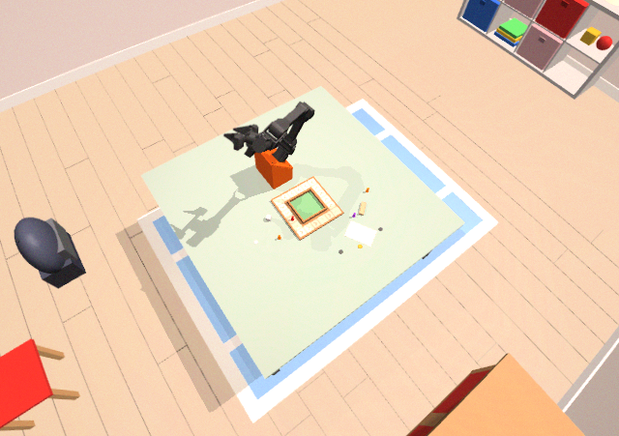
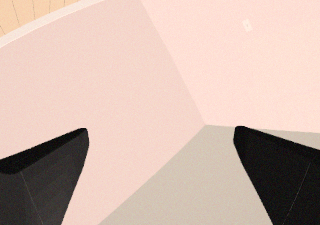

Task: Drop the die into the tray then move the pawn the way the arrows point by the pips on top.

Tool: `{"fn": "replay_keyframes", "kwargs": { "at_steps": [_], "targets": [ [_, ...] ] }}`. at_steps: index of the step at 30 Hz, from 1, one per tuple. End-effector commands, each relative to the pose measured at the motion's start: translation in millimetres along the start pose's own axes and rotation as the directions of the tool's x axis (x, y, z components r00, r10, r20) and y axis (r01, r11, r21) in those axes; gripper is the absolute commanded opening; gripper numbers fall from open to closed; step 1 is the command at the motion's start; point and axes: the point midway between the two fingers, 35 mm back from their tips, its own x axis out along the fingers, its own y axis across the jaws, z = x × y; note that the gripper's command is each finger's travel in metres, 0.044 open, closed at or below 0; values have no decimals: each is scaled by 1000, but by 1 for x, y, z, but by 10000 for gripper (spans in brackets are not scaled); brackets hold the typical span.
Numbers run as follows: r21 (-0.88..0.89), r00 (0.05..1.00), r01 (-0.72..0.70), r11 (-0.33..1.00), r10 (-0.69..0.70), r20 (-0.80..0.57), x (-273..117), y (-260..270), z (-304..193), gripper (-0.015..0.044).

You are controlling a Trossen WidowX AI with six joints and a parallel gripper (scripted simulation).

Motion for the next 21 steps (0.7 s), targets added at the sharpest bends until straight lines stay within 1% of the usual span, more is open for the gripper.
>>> {"fn": "replay_keyframes", "kwargs": {
  "at_steps": [1, 3, 5, 9, 13, 17, 21],
  "targets": [
    [-3, 1000, 2, 1000, -2, 8, 0, -1, 3, 374],
    [-27, 997, 21, 999, -19, 76, -2, -5, 26, 321],
    [-60, 983, 47, 997, -36, 179, -5, -10, 61, 275],
    [-119, 930, 90, 989, -41, 364, -16, -12, 126, 275],
    [-173, 846, 124, 977, -13, 534, -32, -5, 189, 275],
    [-228, 726, 149, 962, 51, 686, -52, 11, 250, 275],
    [-285, 577, 162, 945, 144, 804, -75, 36, 305, 275]
  ]
}}
